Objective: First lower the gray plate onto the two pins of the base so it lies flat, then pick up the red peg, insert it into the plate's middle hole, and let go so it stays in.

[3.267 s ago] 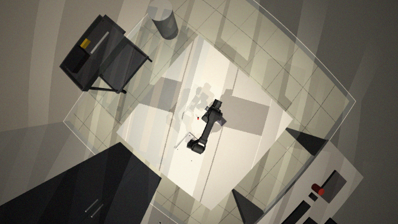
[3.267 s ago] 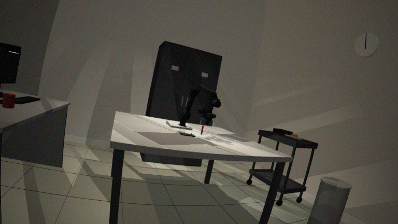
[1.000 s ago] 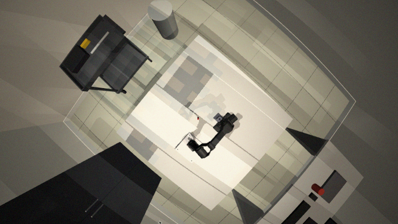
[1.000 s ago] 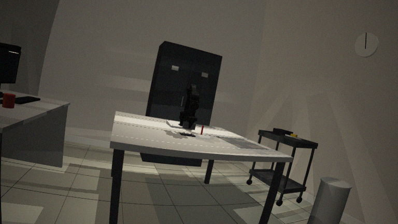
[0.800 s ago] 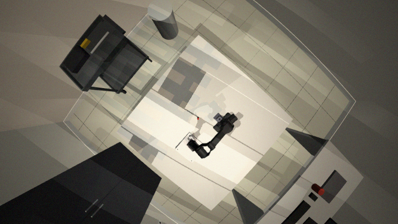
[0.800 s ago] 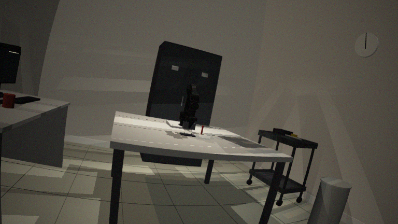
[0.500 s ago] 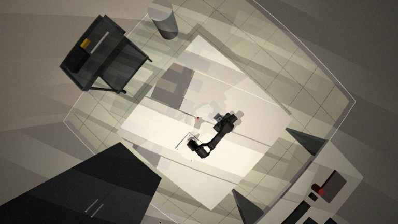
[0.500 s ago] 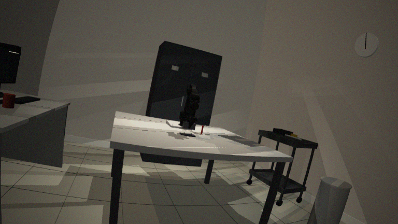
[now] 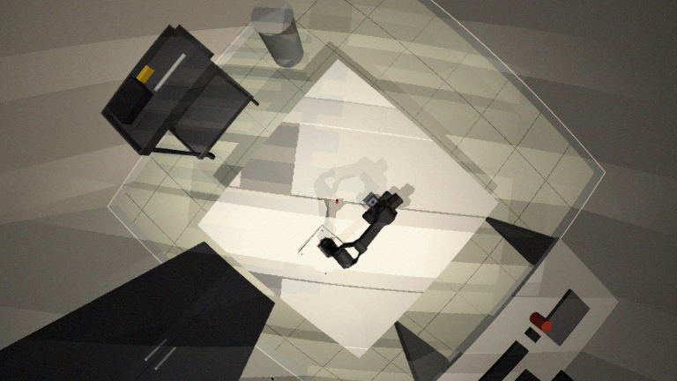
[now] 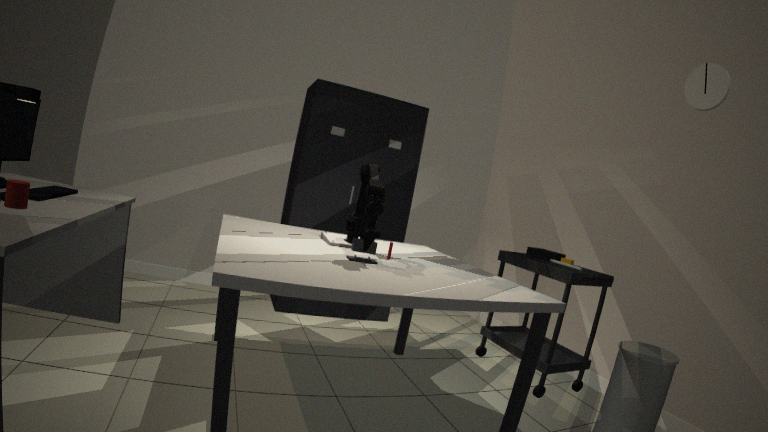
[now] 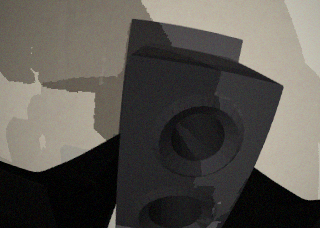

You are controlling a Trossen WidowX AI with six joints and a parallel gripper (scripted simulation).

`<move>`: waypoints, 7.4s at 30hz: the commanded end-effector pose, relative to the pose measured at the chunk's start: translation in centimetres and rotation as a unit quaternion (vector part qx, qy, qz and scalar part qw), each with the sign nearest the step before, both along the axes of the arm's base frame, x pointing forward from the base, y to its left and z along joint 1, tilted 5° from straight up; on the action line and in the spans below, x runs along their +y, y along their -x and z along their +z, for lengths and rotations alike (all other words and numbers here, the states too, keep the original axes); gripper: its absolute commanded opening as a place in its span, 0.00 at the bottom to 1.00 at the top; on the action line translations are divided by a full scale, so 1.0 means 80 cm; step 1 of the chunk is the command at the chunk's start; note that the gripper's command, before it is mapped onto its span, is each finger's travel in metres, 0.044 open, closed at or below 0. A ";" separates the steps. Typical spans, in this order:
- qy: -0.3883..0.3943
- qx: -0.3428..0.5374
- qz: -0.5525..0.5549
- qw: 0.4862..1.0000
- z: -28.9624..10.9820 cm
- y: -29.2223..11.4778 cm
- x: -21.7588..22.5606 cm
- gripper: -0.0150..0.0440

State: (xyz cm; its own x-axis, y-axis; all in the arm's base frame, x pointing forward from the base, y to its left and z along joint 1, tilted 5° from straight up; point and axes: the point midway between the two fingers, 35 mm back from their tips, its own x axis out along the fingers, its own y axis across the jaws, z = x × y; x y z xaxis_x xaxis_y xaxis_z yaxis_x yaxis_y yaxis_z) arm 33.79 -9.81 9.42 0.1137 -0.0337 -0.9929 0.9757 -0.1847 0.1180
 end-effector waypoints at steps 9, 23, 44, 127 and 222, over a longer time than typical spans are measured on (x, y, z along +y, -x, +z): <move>-0.004 0.002 0.001 1.000 -0.022 -0.002 0.001 0.25; 0.000 -0.001 0.000 1.000 -0.025 -0.003 -0.001 0.30; 0.000 -0.001 0.000 1.000 -0.014 -0.004 -0.001 1.00; 0.018 0.011 0.262 0.965 -0.025 0.127 0.235 1.00; 0.017 0.012 0.259 0.966 0.081 0.044 0.128 0.25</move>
State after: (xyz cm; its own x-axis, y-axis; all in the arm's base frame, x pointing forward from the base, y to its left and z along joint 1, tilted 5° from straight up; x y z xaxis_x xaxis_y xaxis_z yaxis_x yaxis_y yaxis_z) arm 29.90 0.95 15.94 0.1059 -0.0163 -0.9942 0.9393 0.3299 0.0946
